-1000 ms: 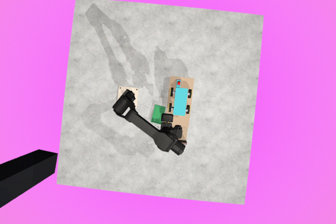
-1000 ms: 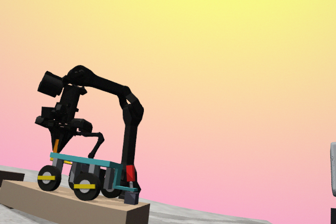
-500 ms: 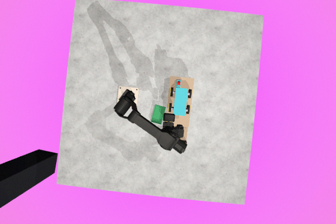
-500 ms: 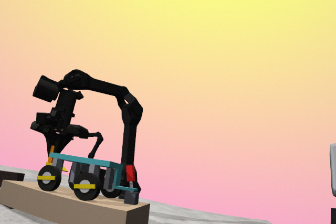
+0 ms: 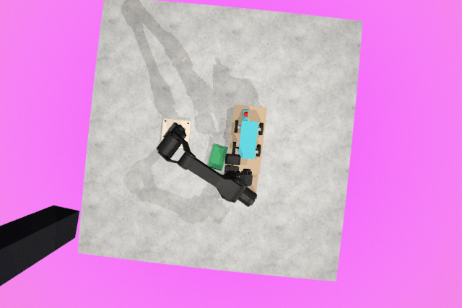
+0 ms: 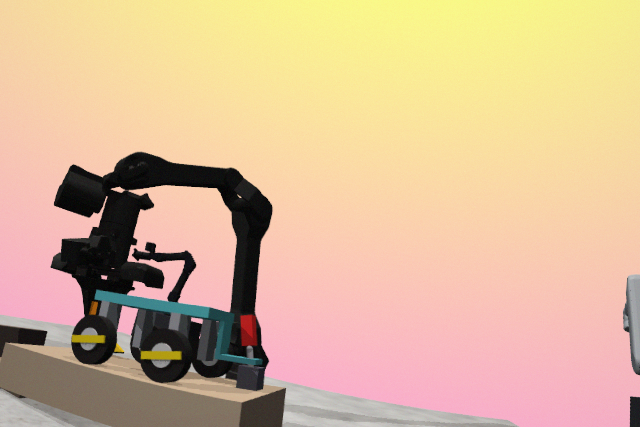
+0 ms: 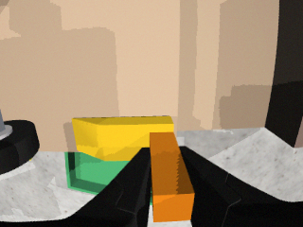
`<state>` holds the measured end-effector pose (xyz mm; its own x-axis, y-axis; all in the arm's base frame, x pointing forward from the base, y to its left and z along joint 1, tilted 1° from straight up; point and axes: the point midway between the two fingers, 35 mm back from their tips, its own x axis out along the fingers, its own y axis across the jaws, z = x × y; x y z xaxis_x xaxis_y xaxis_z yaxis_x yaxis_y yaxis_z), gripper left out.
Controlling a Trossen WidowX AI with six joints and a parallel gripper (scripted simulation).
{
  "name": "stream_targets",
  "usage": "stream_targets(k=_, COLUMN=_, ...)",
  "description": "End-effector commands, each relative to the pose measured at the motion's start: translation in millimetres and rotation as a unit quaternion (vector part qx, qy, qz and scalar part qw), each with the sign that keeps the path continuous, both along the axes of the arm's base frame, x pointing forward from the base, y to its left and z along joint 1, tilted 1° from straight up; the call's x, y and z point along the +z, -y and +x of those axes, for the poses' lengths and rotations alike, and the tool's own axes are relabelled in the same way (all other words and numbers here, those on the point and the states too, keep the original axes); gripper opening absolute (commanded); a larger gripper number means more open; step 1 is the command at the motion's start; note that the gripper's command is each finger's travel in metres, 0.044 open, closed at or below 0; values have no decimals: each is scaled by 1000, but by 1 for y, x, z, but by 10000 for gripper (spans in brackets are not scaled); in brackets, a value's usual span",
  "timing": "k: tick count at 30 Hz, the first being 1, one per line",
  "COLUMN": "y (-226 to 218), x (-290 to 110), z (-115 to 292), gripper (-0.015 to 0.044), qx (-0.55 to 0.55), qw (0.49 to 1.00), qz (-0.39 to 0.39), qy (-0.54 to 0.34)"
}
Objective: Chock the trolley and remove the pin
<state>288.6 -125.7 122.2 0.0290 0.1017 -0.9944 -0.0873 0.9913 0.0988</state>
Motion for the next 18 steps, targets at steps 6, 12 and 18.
stream_targets(k=6, y=-4, x=-5, z=1, gripper=0, qx=-2, qw=1000, qz=3, qy=2)
stream_targets(k=12, y=-10, x=-4, z=-1, gripper=0, qx=-2, qw=1000, qz=3, qy=2)
stream_targets(k=18, y=-15, x=-4, z=-2, gripper=0, qx=-2, qw=1000, qz=3, qy=2)
